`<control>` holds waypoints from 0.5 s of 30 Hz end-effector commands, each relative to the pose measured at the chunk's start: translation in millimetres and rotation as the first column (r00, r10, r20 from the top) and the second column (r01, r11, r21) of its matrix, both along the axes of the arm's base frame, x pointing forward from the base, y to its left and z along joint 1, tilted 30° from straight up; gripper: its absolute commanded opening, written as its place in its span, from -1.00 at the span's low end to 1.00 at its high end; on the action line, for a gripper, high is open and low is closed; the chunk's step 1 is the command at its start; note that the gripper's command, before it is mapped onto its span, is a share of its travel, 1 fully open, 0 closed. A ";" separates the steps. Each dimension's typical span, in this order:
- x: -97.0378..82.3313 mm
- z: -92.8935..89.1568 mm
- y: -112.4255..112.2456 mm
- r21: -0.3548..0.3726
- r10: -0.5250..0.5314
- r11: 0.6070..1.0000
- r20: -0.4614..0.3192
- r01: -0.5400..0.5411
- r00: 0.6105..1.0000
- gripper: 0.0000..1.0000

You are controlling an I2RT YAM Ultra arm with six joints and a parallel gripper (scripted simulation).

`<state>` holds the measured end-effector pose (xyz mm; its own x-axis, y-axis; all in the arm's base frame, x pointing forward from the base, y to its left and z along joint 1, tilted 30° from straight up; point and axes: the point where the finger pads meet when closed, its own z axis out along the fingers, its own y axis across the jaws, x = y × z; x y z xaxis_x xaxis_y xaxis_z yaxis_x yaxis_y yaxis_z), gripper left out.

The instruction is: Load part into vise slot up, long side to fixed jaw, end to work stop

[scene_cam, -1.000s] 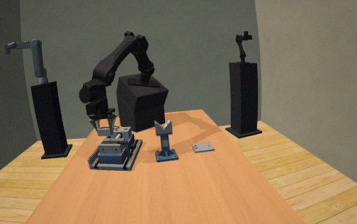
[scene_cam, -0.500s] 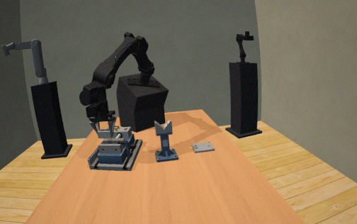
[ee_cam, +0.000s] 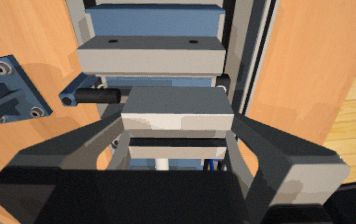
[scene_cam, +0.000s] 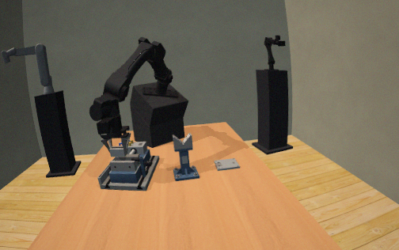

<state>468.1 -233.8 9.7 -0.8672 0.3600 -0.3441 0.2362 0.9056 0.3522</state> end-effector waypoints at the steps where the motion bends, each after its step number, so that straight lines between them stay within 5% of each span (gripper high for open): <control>1: 3.7 12.3 -11.7 -0.025 -0.023 0.999 0.037 0.024 0.999 -1.00; 15: 6.8 15.5 -12.2 -0.034 -0.021 0.999 0.048 0.023 0.999 -1.00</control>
